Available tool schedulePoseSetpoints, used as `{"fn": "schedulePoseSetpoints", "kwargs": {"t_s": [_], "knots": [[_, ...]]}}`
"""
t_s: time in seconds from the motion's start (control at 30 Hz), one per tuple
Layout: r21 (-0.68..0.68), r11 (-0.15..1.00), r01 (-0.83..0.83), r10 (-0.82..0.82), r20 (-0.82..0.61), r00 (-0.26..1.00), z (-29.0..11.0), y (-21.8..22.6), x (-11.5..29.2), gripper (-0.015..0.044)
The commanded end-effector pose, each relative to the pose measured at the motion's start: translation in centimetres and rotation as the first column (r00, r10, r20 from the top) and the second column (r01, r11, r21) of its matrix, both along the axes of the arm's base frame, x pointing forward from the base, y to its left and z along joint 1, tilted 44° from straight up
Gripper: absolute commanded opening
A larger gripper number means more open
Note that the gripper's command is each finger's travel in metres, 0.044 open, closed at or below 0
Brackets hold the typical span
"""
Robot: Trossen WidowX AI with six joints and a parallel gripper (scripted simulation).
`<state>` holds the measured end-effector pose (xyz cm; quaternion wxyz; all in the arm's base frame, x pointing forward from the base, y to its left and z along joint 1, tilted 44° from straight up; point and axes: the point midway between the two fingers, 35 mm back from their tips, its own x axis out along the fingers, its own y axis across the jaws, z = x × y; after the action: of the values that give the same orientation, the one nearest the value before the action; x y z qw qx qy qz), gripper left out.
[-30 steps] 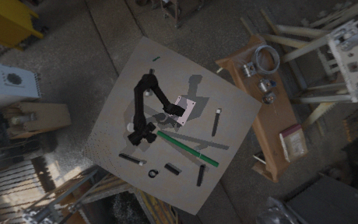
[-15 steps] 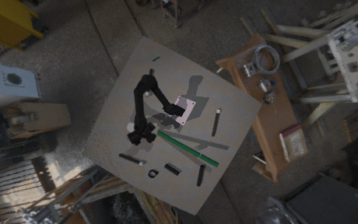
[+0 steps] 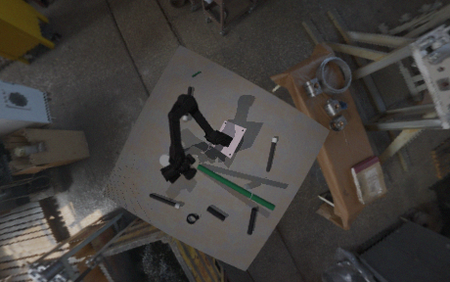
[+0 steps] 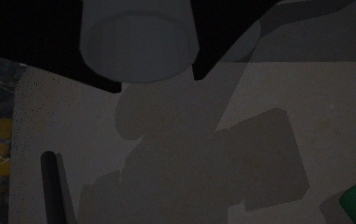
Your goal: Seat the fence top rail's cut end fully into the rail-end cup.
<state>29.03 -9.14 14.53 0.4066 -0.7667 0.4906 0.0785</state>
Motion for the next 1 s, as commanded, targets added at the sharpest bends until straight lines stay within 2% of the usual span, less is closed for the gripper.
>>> {"fn": "schedulePoseSetpoints", "kwargs": {"t_s": [0.0,0.07,0.97], "knots": [[0.001,1.000,-0.006,0.006,-0.005,1.000,-0.1,0.0,0.0,0.0053],[0.001,1.000,-0.017,0.017,-0.016,1.000,-0.1,0.1,-0.1,0.0000],[0.006,0.988,-0.157,0.156,-0.150,0.976,-0.3,0.2,-1.9,0.0000]]}}
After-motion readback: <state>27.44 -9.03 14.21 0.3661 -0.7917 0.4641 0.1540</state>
